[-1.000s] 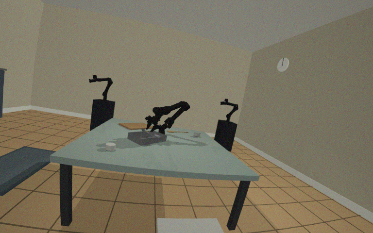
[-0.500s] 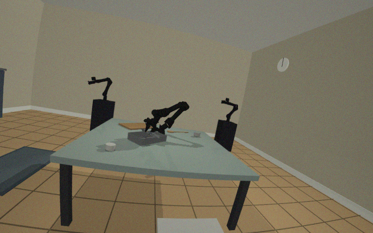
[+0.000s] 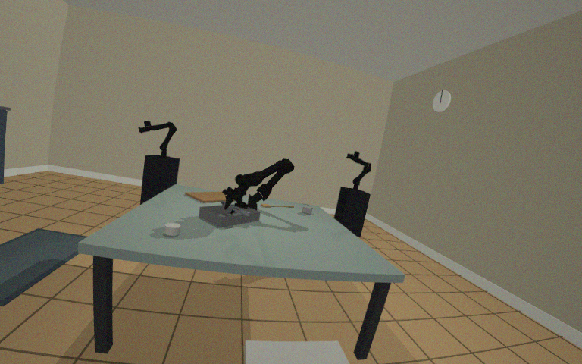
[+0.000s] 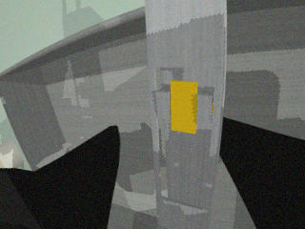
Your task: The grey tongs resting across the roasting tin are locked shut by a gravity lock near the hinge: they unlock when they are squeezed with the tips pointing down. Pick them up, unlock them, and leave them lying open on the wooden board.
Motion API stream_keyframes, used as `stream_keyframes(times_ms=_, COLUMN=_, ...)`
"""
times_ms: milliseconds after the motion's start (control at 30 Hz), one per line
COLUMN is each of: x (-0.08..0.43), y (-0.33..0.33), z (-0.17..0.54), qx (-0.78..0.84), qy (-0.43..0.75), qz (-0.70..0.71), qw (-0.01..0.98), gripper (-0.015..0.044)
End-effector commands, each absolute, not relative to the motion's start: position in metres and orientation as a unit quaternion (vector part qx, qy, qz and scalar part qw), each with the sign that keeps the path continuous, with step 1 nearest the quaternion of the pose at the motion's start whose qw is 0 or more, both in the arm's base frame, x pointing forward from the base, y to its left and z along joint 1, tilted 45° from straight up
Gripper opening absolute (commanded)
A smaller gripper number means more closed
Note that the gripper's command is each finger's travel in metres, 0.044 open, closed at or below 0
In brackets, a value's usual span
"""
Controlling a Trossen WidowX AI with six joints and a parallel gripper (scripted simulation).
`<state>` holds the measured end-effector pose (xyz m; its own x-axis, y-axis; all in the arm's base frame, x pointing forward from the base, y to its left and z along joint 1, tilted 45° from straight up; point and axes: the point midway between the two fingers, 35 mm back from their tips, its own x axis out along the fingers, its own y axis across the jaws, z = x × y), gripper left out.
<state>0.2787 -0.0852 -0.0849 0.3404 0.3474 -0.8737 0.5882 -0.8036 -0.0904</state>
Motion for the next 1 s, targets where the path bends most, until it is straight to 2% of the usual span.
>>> stream_keyframes(times_ms=0, x=0.279, y=-0.085, z=-0.085, qx=0.81, qy=0.289, qz=-0.496, qw=0.121, gripper=0.0234)
stream_keyframes(times_ms=167, x=0.279, y=-0.085, z=-0.085, qx=0.81, qy=0.289, qz=-0.496, qw=0.121, gripper=0.0103)
stream_keyframes(times_ms=533, x=0.279, y=-0.085, z=-0.085, qx=0.81, qy=0.289, qz=-0.496, qw=0.121, gripper=0.0029)
stream_keyframes(times_ms=767, x=0.28, y=-0.091, z=-0.08, qx=0.809, qy=0.289, qz=-0.497, qw=0.121, gripper=-0.015)
stream_keyframes(times_ms=967, x=0.28, y=-0.134, z=-0.038, qx=0.807, qy=0.288, qz=-0.501, qw=0.12, gripper=-0.015)
